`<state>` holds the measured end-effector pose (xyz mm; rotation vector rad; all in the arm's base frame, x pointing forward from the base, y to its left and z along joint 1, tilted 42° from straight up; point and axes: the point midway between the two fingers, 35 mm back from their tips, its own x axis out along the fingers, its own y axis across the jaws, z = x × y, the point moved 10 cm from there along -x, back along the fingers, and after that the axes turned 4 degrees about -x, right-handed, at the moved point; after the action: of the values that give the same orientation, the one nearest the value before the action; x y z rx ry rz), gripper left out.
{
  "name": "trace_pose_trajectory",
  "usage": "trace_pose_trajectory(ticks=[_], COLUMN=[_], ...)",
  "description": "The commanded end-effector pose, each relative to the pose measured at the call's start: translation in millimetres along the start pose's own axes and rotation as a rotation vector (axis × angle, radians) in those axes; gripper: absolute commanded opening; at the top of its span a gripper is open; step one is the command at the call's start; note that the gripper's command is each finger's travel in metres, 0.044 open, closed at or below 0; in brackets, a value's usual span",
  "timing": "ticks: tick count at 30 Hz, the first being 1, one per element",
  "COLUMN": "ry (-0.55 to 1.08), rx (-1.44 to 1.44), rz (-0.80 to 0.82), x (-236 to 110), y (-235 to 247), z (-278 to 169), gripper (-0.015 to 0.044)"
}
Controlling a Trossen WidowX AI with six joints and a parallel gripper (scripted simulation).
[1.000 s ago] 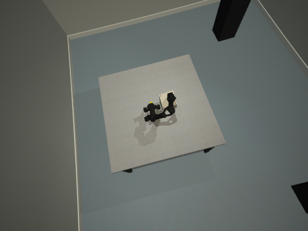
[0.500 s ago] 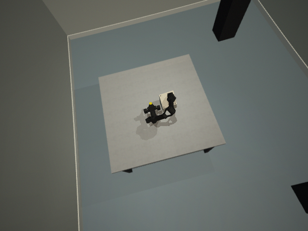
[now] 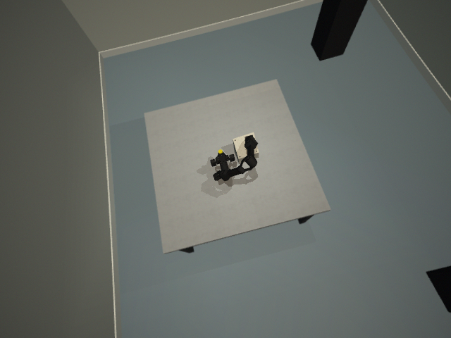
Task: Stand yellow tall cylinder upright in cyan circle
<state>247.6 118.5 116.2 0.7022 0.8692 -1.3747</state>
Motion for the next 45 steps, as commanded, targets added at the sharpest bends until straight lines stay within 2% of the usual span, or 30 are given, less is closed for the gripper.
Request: trace_pose_trajectory(ticks=[1, 22, 32, 43, 45], ry=[-0.005, -0.003, -0.009, -0.009, -0.009], rx=[0.002, -0.006, -0.013, -0.013, -0.013], rz=[0.001, 0.001, -0.004, -0.004, -0.004], x=[-0.1, 21.9, 33.4, 33.8, 33.8], y=[0.2, 5.7, 7.9, 7.9, 7.9], z=[0.0, -80.8, -98.9, -99.4, -99.4], gripper=[0.0105, 0.0105, 0.0105, 0.0105, 0.0157])
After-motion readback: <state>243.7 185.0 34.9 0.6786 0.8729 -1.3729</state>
